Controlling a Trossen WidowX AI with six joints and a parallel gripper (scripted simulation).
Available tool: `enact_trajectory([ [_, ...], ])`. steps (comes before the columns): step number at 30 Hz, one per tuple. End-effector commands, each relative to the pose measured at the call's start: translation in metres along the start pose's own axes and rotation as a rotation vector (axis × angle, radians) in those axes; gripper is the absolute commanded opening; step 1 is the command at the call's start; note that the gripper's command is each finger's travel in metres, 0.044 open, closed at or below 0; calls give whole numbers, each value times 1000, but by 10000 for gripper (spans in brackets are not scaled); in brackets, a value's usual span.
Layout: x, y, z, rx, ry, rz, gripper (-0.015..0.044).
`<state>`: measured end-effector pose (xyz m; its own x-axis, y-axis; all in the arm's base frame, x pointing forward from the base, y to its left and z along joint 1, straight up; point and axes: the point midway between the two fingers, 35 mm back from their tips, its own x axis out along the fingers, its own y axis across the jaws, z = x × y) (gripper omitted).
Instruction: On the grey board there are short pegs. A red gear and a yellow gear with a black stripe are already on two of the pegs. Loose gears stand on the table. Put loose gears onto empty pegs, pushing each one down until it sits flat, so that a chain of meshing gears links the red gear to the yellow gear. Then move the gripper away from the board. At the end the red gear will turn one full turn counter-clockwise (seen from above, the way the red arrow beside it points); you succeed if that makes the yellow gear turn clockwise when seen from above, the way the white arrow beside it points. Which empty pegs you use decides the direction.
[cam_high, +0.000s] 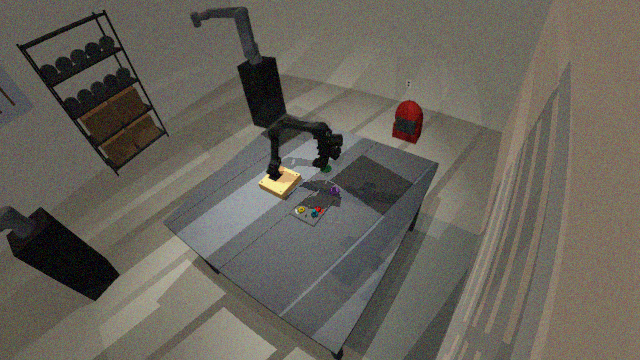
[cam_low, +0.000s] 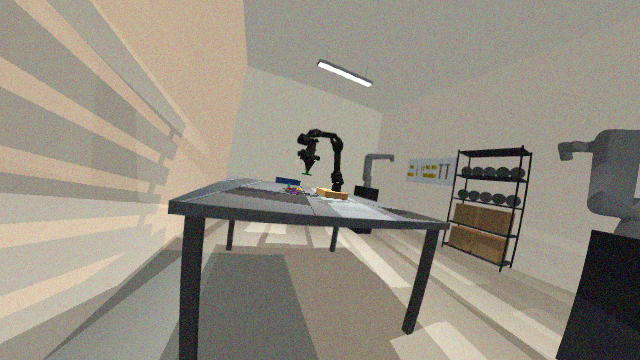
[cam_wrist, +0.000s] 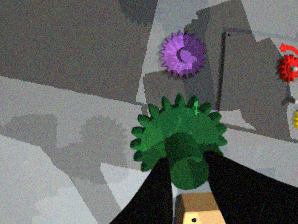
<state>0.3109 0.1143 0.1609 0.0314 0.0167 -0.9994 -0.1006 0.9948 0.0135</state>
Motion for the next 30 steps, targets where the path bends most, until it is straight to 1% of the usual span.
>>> enact_trajectory([
  [1, 5, -12, 3, -3, 4, -5, 0],
  [30, 26, -83, 18, -6, 4, -10, 0],
])
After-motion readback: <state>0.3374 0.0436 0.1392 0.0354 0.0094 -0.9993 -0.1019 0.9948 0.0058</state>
